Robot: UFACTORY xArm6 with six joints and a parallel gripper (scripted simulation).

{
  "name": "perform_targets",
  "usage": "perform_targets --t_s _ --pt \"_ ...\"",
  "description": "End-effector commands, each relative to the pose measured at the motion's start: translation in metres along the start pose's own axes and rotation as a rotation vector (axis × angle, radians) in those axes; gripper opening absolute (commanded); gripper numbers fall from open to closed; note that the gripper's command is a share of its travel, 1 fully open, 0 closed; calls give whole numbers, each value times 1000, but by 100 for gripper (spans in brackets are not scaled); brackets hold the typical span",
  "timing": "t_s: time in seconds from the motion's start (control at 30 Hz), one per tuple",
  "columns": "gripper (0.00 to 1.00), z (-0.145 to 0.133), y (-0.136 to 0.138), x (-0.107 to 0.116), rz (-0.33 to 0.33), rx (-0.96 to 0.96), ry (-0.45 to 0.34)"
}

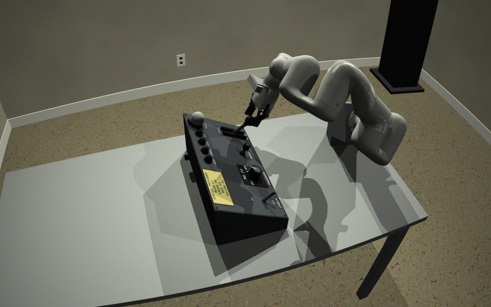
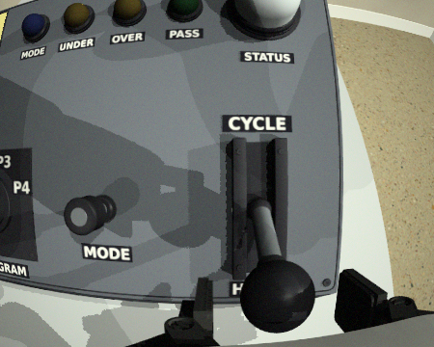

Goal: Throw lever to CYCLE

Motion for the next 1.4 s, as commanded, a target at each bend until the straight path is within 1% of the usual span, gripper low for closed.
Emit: perform_targets --t_s 0.0,0.3,1.37 --pt "76 1 1 -7 -1 2 2" --pt "76 1 1 -17 -1 2 2" --pt "76 3 1 -22 -1 2 2"
Point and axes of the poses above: the point where the finger pads meet when closed, its own x axis back along the fingers, its own y axis across the jaws, z = x × y, the point moved 5 cm from there along x, back along the fingers, and after that the axes turned 1 degree about -x, right-handed, at the moved point
